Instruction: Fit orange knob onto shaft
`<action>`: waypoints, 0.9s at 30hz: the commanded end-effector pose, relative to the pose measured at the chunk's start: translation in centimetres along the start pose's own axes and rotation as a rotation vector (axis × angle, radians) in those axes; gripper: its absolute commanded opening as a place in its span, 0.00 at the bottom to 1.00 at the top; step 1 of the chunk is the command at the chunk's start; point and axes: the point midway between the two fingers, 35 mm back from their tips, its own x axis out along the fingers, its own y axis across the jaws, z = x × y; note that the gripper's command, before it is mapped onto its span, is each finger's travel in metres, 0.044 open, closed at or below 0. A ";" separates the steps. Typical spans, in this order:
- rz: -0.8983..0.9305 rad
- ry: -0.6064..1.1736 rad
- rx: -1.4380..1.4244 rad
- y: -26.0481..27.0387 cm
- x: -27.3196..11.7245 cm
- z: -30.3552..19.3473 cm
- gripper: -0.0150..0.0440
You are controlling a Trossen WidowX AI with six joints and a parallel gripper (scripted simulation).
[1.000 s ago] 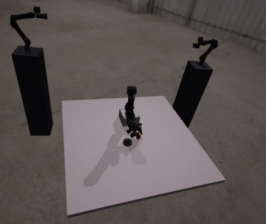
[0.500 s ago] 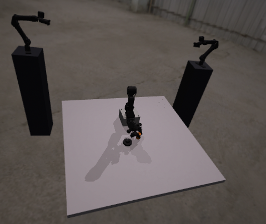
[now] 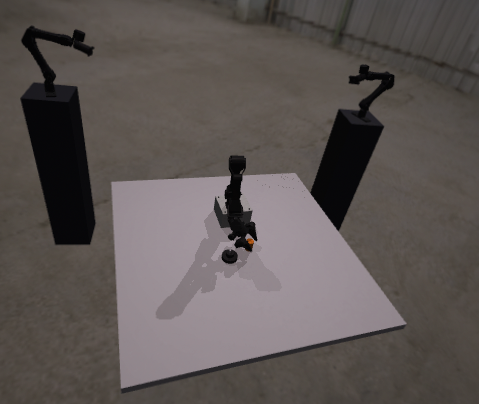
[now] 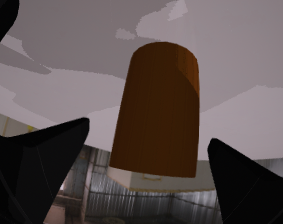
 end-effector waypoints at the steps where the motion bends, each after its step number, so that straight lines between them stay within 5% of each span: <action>1: 0.000 0.003 0.000 0.0 0.0 0.0 1.00; 18: -0.002 -0.023 -0.004 0.1 -5.3 -6.0 1.00; 27: -0.038 -0.534 0.019 0.1 -5.3 -6.5 1.00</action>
